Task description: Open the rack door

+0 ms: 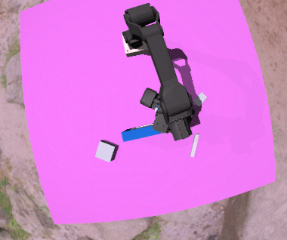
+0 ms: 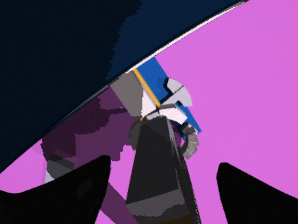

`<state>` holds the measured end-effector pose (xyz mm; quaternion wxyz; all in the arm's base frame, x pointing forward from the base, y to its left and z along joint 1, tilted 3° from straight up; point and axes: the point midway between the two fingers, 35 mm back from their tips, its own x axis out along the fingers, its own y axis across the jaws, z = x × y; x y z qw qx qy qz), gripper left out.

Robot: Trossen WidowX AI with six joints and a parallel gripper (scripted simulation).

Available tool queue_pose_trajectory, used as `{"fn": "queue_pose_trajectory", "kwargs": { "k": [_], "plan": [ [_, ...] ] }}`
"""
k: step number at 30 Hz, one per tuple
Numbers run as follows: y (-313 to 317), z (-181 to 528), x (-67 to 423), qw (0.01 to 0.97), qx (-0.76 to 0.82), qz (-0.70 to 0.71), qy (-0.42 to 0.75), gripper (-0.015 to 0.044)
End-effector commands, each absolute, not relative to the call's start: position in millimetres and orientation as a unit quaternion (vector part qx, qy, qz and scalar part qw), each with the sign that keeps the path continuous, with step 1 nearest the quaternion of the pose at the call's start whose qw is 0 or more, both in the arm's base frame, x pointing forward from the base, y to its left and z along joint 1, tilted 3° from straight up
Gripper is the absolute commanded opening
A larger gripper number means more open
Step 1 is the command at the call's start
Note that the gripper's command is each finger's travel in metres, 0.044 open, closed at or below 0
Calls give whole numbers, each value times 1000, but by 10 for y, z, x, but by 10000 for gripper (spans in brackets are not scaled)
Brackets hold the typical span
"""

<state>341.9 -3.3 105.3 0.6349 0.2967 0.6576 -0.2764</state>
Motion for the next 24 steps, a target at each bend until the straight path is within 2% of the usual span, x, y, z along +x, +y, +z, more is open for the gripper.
{"fn": "queue_pose_trajectory", "kwargs": {
  "k": [1,19,24],
  "plan": [
    [-42,1047,3423,609,347,-332,631,295],
    [-42,1046,3423,403,574,-570,429,295],
    [-42,1046,3423,393,580,-577,420,295]
  ]
}}
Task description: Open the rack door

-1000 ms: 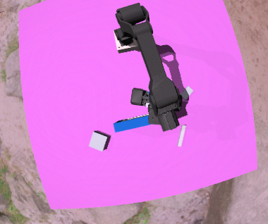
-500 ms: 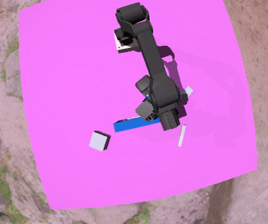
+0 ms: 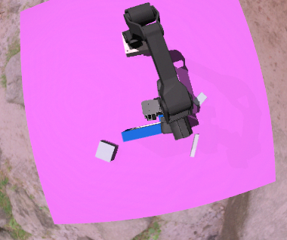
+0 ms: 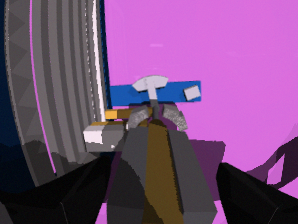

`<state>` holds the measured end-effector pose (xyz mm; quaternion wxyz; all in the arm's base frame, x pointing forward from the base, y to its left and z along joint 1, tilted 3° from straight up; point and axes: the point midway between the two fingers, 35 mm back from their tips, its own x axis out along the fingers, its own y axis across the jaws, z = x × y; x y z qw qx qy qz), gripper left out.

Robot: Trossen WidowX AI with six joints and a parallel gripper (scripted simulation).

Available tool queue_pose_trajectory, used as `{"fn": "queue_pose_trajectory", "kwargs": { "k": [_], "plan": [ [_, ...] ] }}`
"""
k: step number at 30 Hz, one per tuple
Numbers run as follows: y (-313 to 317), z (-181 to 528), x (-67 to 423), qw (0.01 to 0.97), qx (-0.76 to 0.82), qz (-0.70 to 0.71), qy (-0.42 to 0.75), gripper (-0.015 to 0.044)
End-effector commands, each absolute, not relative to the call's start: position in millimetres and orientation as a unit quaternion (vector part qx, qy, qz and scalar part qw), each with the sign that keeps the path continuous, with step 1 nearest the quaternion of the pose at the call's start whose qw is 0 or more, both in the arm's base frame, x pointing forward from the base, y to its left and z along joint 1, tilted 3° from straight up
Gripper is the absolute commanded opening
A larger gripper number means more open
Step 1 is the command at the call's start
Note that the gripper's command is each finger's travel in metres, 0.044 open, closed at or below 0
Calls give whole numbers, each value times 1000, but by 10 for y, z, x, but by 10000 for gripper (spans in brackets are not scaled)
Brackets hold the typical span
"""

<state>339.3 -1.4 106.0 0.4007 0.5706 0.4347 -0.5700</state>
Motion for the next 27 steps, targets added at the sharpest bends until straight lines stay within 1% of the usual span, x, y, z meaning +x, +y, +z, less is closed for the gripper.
{"fn": "queue_pose_trajectory", "kwargs": {
  "k": [1,5,27],
  "plan": [
    [-42,1046,3423,393,580,-577,420,295],
    [-42,1046,3423,393,580,-577,420,295],
    [-42,1046,3423,393,580,-577,420,149]
  ]
}}
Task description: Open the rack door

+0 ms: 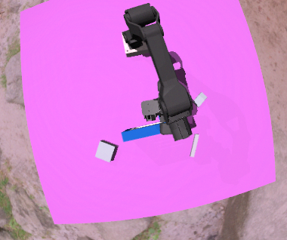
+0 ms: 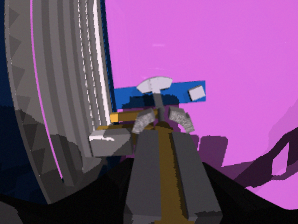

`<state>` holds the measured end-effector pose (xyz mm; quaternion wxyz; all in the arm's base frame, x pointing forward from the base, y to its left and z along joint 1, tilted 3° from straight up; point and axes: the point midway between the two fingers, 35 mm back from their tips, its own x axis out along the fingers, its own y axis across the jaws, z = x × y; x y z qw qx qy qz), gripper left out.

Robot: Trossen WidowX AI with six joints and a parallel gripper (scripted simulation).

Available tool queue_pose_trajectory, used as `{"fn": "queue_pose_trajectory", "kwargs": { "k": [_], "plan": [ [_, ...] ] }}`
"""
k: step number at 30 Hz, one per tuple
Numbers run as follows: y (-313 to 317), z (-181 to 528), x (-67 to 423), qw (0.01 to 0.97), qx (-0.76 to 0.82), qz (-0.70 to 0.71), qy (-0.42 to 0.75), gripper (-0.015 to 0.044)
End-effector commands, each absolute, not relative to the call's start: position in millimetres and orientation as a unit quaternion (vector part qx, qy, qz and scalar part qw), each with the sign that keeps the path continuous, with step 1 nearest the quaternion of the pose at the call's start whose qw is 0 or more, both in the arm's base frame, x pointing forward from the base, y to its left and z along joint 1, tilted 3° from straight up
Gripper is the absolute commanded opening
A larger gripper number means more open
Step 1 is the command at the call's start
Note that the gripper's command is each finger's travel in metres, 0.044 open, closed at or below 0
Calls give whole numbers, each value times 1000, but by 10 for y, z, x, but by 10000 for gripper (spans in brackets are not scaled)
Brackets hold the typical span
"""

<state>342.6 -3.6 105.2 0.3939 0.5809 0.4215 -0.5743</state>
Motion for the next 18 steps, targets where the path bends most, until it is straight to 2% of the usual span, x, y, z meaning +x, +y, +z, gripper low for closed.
{"fn": "queue_pose_trajectory", "kwargs": {
  "k": [1,18],
  "plan": [
    [-42,1046,3423,393,580,-577,420,142],
    [-42,1046,3423,393,580,-577,420,29]
  ]
}}
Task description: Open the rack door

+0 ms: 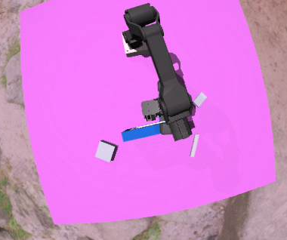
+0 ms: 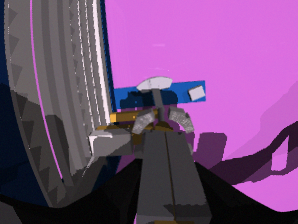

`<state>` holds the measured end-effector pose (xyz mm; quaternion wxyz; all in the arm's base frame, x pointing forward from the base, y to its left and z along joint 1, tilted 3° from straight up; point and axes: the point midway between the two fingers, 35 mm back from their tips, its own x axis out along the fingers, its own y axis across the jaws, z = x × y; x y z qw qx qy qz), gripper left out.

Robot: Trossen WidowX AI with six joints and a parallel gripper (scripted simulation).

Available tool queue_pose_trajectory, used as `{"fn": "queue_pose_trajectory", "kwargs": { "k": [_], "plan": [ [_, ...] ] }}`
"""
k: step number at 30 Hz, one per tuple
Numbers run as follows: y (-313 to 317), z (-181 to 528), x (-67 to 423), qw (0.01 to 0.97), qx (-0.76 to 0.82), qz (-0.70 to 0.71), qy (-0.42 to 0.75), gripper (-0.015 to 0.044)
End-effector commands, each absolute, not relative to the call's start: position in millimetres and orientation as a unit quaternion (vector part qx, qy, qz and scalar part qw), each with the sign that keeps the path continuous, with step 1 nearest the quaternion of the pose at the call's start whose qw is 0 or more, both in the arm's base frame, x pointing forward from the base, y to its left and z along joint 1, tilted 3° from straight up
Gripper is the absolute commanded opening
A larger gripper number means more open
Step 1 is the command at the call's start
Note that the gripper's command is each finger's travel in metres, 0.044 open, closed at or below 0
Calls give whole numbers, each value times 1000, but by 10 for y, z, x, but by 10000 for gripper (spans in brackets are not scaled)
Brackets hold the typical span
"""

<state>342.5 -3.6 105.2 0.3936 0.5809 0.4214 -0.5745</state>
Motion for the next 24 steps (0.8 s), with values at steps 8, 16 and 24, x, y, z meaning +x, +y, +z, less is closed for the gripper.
{"fn": "queue_pose_trajectory", "kwargs": {
  "k": [8,16,24],
  "plan": [
    [-48,1047,3391,414,565,-561,440,24],
    [-62,1048,3316,460,528,-523,486,24],
    [-87,1048,3212,500,490,-483,526,24]
  ]
}}
